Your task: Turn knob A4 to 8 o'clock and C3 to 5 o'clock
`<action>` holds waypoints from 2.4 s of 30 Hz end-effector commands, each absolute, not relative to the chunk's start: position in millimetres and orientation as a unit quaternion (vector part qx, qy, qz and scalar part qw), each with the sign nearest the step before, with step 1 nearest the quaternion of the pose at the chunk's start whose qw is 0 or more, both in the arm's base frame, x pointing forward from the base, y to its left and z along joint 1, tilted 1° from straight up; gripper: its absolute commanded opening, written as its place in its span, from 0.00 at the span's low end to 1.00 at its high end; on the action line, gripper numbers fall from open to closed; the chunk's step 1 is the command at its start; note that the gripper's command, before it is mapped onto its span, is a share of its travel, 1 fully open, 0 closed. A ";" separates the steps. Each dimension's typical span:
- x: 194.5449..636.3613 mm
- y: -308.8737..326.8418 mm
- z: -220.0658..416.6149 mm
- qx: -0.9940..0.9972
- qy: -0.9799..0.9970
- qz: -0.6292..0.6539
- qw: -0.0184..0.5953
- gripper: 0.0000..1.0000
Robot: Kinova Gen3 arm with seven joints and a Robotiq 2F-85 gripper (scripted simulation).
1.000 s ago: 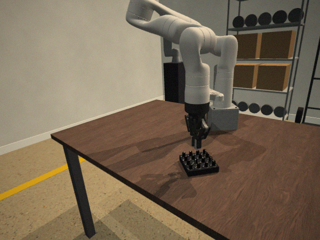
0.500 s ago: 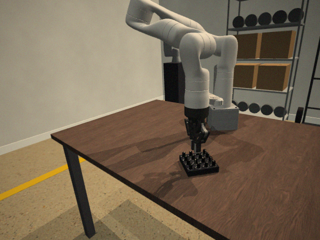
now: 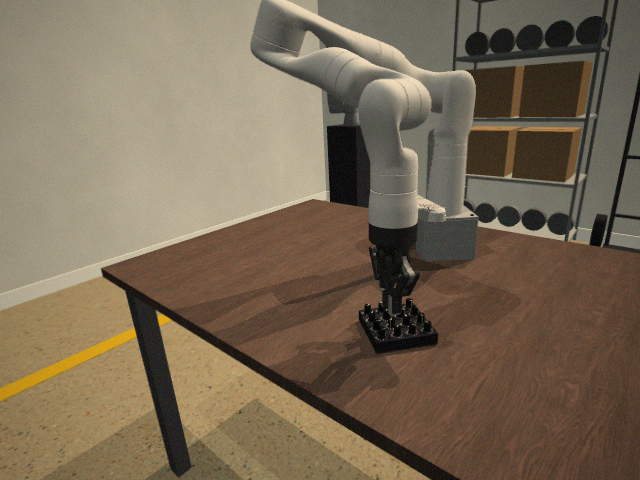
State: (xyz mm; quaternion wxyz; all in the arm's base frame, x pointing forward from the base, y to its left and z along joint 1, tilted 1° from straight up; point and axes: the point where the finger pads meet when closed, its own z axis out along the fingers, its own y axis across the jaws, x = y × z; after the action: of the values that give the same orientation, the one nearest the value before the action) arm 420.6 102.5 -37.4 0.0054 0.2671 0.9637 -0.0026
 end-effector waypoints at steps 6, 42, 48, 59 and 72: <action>420.3 103.1 -43.6 0.267 0.964 -0.002 0.005 0.19; 420.3 103.1 -46.1 0.267 0.964 -0.002 0.005 0.19; 420.3 103.1 -46.1 0.267 0.964 -0.002 0.005 0.19; 420.3 103.0 -46.6 0.267 0.964 -0.002 0.005 0.19; 420.4 103.0 -54.0 0.267 0.964 -0.002 0.005 0.19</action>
State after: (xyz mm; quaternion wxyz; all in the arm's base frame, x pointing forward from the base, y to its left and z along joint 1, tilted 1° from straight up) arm 420.9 102.4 -52.7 0.0053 0.2670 0.9637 -0.0026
